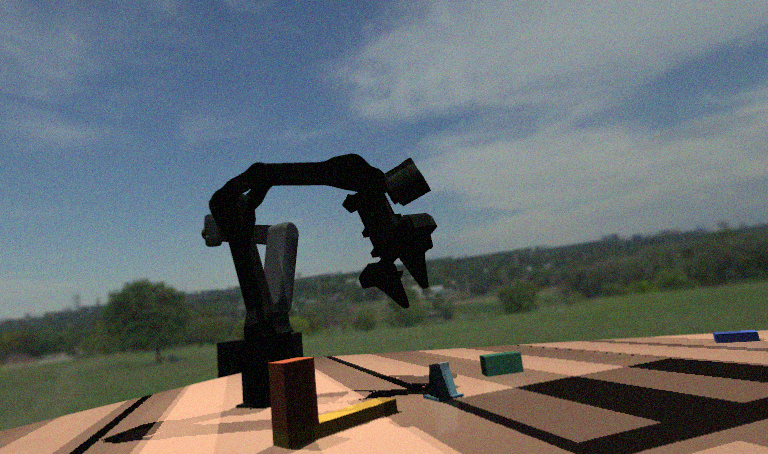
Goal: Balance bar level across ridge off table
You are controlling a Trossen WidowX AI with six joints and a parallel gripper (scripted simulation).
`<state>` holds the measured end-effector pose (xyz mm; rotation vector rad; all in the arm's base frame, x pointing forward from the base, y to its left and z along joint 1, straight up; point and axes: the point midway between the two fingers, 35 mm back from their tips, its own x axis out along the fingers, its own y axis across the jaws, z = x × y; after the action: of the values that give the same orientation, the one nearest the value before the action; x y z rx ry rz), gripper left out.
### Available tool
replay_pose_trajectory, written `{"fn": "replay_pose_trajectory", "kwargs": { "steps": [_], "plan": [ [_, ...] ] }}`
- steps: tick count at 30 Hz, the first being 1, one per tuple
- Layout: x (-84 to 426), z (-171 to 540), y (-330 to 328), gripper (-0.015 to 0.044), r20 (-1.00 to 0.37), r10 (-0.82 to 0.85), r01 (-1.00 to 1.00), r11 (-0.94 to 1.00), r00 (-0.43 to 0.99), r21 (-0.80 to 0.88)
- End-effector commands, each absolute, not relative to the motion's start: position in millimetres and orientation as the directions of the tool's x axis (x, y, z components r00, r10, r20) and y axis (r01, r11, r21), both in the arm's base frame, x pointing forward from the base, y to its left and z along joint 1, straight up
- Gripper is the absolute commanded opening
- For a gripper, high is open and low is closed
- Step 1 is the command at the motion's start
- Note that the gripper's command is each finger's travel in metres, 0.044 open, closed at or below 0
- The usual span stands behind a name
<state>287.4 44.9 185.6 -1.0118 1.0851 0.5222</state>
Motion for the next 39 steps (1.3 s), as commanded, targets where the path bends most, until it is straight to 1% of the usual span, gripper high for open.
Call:
{"fn": "replay_pose_trajectory", "kwargs": {
  "steps": [1,25,39],
  "plan": [
    [290.1,187.0,28.9,0.0315,-0.918,-0.122,-0.802,0.452,0.378,-0.39],
    [283.7,189.8,-60.2,0.0315,-0.976,-0.129,-0.901,0.378,0.176,-0.213],
    [268.0,191.4,-106.8,0.0315,-0.995,-0.069,-0.941,0.324,0.078,-0.097]
  ]
}}
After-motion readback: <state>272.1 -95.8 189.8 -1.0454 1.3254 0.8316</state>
